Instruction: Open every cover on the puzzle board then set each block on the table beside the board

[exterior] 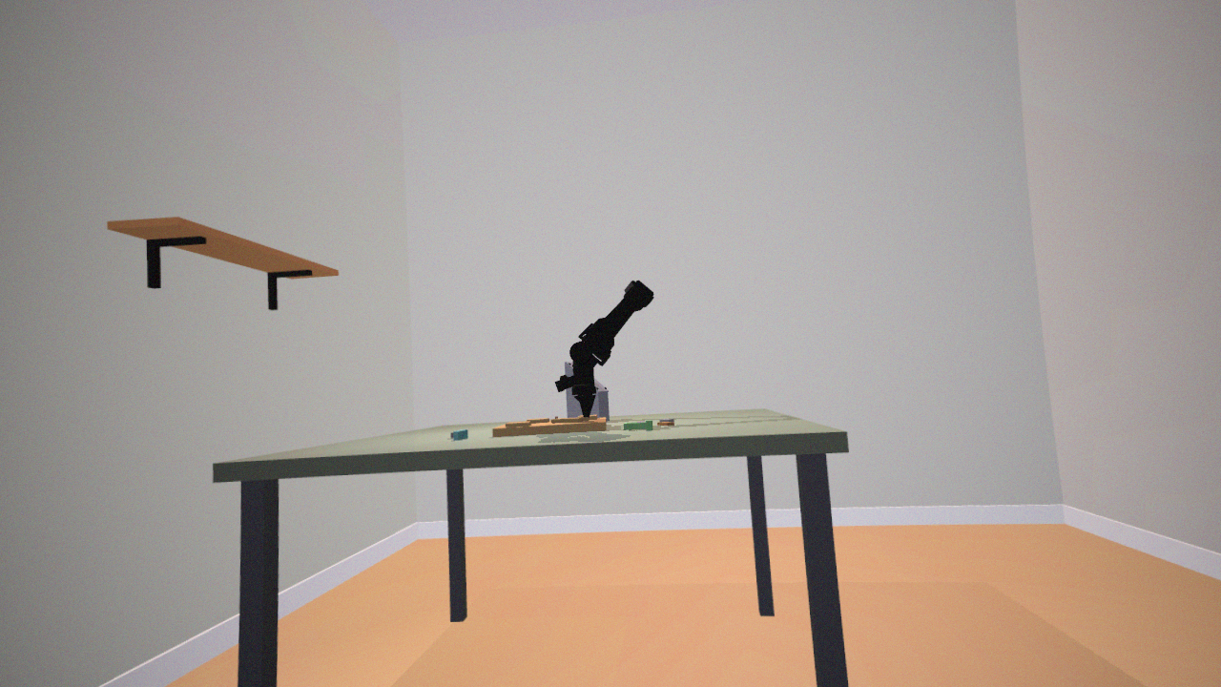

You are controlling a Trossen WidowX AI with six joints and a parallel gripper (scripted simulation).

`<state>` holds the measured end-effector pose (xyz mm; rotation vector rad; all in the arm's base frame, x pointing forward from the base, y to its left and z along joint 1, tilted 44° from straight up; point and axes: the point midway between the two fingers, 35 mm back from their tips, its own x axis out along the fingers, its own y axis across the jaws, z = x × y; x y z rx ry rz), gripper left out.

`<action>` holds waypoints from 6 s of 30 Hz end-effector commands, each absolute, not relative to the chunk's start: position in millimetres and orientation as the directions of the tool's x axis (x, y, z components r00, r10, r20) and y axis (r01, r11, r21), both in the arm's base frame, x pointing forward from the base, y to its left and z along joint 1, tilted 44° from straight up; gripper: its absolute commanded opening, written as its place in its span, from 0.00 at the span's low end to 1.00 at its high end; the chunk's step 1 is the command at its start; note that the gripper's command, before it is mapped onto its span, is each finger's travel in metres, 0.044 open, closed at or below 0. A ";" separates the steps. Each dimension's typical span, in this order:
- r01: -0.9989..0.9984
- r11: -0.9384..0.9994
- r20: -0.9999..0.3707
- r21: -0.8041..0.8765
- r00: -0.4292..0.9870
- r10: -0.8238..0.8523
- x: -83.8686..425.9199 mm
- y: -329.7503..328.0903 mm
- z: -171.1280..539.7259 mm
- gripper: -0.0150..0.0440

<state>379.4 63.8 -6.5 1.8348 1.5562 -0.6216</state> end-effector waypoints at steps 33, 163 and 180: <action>0.981 -0.092 -0.717 0.172 0.189 0.672 418.7 49.2 -9.0 0.25; 0.709 0.419 -0.722 0.567 0.181 0.668 239.3 8.5 -67.5 0.25; 0.709 0.418 -0.720 0.568 0.181 0.670 243.5 24.2 -80.4 0.25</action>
